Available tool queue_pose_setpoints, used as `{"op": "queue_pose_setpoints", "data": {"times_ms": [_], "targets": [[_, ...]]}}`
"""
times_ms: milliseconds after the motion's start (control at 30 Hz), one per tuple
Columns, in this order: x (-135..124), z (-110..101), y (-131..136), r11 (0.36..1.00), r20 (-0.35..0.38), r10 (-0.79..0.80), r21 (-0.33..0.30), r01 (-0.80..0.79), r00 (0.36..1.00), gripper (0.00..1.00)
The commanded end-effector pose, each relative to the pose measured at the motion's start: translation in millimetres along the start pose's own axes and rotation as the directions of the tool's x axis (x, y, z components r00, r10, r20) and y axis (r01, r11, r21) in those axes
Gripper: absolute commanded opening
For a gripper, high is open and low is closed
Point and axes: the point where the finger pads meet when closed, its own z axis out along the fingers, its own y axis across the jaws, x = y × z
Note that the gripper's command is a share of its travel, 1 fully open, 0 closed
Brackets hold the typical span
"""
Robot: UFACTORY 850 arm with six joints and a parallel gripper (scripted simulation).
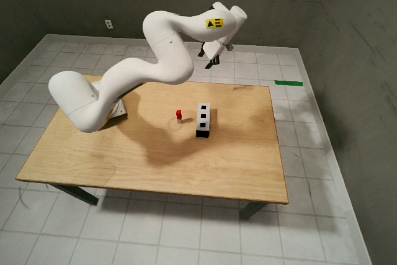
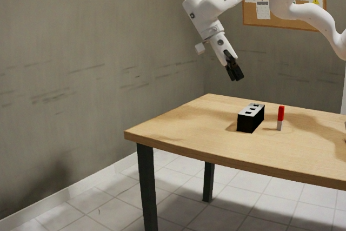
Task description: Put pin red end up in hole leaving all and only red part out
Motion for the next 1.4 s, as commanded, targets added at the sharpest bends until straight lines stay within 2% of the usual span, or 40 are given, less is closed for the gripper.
{"op": "queue_pose_setpoints", "data": {"times_ms": [0, 67, 133, 533, 567, 700, 1100, 1133, 1367], "targets": [[-35, -58, -6, 0.973, -0.165, -0.110, 0.185, 0.140, 0.980, 1.00], [-35, -58, -6, 0.971, -0.169, -0.112, 0.189, 0.144, 0.979, 1.00], [-35, -58, -6, 0.958, -0.207, -0.131, 0.226, 0.178, 0.970, 1.00], [-35, -58, -6, 0.958, -0.207, -0.131, 0.226, 0.178, 0.970, 1.00], [-74, -113, -4, 0.890, -0.420, -0.161, 0.329, 0.315, 0.893, 1.00], [-75, -114, -4, 0.874, -0.460, -0.162, 0.345, 0.343, 0.873, 1.00], [-75, -114, -4, 0.874, -0.460, -0.162, 0.345, 0.343, 0.873, 1.00], [-95, -139, 1, 0.837, -0.577, -0.144, 0.362, 0.410, 0.804, 1.00], [-95, -139, 1, 0.837, -0.577, -0.144, 0.362, 0.410, 0.804, 1.00]]}}
